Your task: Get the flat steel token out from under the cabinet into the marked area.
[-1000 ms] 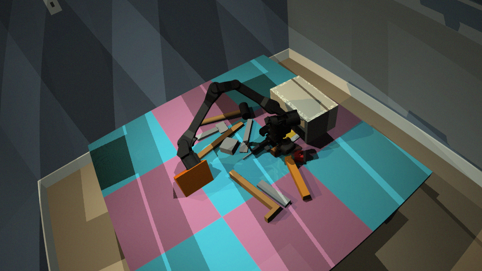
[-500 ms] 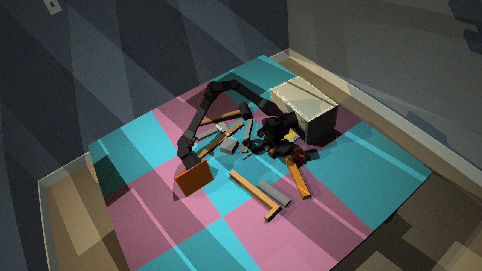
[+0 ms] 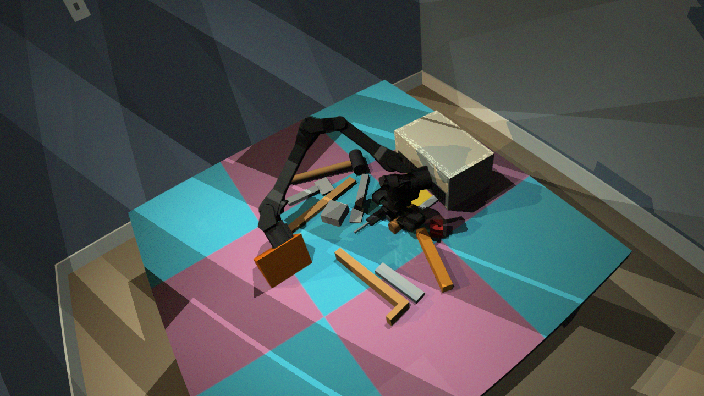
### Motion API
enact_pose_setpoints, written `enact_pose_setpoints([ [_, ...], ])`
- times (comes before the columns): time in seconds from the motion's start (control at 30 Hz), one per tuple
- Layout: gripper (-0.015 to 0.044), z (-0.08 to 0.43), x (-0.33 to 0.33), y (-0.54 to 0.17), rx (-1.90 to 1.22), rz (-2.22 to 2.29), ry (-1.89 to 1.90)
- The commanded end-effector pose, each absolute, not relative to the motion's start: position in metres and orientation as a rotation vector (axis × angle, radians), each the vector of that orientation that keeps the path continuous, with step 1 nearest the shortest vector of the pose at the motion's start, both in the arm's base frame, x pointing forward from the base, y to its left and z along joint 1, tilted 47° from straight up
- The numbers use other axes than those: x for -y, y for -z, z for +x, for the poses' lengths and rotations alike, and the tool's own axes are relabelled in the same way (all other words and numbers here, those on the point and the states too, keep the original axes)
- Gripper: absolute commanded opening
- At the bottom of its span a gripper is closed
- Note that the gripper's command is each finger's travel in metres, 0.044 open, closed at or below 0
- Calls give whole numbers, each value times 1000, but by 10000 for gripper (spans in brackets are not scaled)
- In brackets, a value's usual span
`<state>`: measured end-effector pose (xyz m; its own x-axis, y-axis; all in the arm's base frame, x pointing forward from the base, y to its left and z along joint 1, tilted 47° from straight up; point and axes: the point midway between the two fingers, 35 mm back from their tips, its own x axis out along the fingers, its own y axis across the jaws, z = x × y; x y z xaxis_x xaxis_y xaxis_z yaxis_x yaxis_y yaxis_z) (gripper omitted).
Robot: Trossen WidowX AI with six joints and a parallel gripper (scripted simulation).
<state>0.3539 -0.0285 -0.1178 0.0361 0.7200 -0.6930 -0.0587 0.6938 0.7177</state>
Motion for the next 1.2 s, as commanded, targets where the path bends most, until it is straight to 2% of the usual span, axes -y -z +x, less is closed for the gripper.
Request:
enact_pose_setpoints([
  [0.0,0,348,28,119,-1423,589,-657],
  [1.17,0,309,30,123,-1425,589,-656],
])
